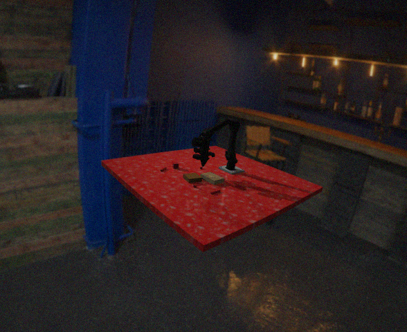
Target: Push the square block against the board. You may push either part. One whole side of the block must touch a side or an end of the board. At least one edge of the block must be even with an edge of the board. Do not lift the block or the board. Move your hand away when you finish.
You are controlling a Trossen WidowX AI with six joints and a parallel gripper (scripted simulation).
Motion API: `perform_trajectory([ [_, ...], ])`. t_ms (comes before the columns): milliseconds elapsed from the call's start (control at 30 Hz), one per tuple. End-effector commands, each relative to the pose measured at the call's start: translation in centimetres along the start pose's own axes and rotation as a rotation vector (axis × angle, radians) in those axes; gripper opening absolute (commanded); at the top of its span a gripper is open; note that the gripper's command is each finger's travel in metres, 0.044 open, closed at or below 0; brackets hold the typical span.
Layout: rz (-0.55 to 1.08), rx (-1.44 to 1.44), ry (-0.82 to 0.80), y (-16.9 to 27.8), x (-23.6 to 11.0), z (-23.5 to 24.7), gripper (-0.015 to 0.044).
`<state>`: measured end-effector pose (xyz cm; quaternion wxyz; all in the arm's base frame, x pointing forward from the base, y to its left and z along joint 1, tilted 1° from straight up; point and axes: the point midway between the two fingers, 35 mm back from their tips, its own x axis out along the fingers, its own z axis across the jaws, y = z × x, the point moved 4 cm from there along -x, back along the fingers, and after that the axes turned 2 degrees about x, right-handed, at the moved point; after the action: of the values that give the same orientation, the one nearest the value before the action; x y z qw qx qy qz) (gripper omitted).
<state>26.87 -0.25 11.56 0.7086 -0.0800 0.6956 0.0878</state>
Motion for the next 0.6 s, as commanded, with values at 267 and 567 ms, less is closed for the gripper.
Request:
perform_trajectory([
  [267,0.013,-0.182,0.009,1.5,-0.6,0.5,0.0],
  [567,0.016,-0.488,0.006,3.3,-0.8,1.9,0.0],
])
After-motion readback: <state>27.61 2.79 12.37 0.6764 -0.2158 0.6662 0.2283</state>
